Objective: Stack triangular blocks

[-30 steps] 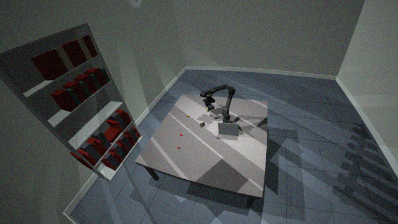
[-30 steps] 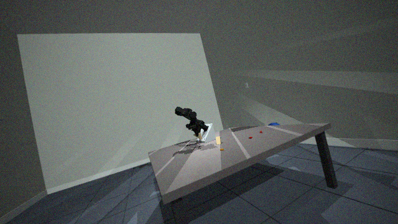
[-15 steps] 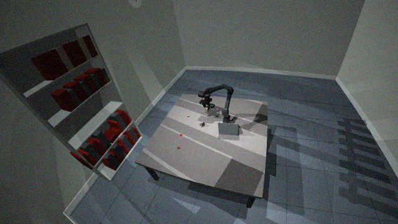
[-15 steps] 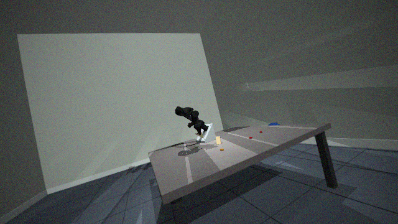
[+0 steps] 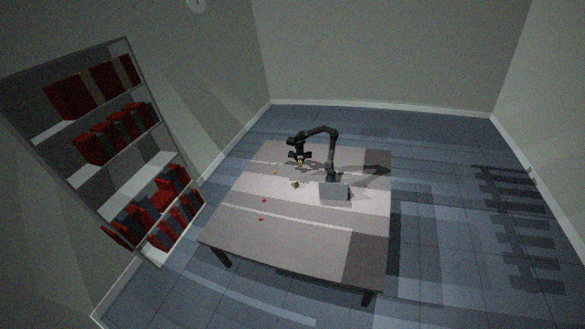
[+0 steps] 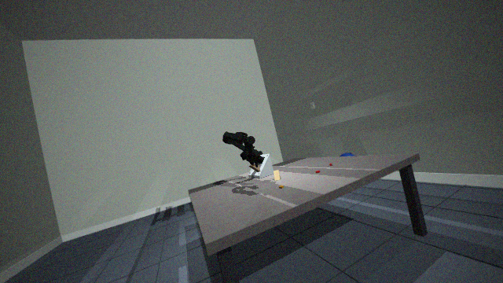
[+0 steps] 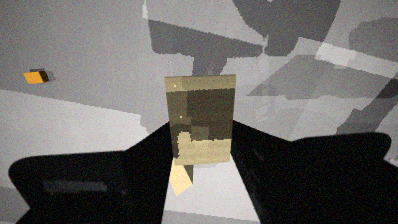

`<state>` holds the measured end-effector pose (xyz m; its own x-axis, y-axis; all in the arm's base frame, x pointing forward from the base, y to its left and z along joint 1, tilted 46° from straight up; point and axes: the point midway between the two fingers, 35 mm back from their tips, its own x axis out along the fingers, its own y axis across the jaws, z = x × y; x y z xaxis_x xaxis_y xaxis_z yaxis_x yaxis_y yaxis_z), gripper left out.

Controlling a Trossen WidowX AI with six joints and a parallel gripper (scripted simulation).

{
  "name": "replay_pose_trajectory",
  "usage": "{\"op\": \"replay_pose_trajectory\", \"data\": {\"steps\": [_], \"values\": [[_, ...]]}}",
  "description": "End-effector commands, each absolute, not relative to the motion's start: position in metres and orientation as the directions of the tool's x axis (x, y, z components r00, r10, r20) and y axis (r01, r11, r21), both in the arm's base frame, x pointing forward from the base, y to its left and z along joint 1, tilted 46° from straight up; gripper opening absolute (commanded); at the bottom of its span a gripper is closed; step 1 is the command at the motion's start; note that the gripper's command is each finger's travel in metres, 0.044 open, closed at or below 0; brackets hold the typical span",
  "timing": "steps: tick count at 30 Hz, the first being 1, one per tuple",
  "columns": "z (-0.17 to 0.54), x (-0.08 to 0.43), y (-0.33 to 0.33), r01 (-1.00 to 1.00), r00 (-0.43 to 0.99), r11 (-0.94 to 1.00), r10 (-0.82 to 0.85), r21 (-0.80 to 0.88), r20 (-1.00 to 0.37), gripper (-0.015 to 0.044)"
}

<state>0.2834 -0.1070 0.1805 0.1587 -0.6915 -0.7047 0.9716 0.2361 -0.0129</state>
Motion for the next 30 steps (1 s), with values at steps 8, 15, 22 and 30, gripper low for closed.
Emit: {"op": "replay_pose_trajectory", "data": {"steps": [8, 15, 22, 30], "values": [[0.18, 0.294, -0.1, 0.846, 0.151, 0.46, -0.693, -0.27, -0.705, 0.0], [0.178, 0.3, -0.094, 0.698, 0.145, 0.578, -0.692, -0.422, -0.707, 0.0], [0.176, 0.305, -0.089, 0.51, 0.139, 0.663, -0.692, -0.548, -0.709, 0.0], [0.173, 0.311, -0.082, 0.257, 0.131, 0.715, -0.692, -0.65, -0.709, 0.0]]}}
